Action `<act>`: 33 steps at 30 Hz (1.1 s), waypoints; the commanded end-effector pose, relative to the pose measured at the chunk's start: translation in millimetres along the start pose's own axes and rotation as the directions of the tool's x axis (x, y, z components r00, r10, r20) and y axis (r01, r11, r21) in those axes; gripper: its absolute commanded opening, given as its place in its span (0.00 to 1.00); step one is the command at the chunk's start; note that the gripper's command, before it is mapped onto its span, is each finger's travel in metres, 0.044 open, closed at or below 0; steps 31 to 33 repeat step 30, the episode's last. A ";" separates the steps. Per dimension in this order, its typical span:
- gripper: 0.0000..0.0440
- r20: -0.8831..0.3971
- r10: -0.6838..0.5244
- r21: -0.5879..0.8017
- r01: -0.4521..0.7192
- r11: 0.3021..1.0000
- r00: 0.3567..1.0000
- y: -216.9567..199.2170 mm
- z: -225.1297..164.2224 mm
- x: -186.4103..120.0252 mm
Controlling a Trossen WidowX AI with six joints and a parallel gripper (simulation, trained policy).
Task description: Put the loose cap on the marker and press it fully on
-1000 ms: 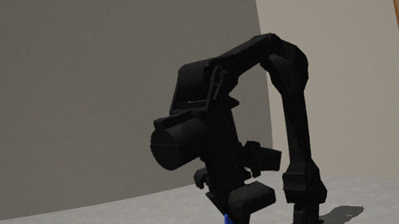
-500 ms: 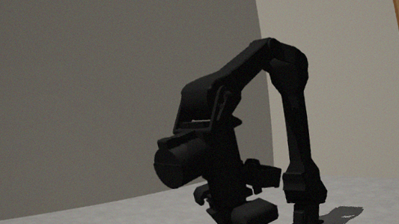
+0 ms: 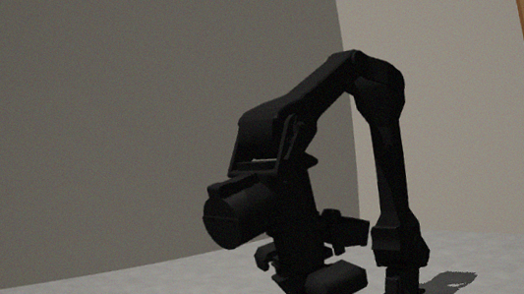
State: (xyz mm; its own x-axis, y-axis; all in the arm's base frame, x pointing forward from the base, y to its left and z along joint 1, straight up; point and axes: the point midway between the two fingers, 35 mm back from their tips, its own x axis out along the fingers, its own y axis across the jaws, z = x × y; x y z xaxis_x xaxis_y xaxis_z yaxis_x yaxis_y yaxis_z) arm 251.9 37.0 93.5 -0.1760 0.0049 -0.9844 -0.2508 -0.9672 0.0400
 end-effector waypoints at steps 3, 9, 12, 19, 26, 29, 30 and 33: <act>0.42 0.076 0.004 -0.020 -0.002 1.000 0.997 3.2 19.0 9.2; 0.73 0.078 -0.011 -0.038 0.014 0.999 0.997 4.9 26.8 7.4; 0.90 0.068 -0.020 -0.049 0.023 0.999 0.997 5.1 28.6 7.2; 1.00 0.010 -0.057 -0.066 0.058 0.996 0.998 2.4 26.4 -4.5; 1.00 -0.038 -0.082 -0.093 0.078 0.993 0.996 2.2 25.6 -23.2; 1.00 -0.056 -0.091 -0.097 0.086 0.992 0.994 2.6 26.0 -30.3; 1.00 -0.061 -0.094 -0.097 0.088 0.991 0.994 2.8 26.3 -32.6; 1.00 -0.061 -0.094 -0.097 0.088 0.991 0.994 2.8 26.3 -32.6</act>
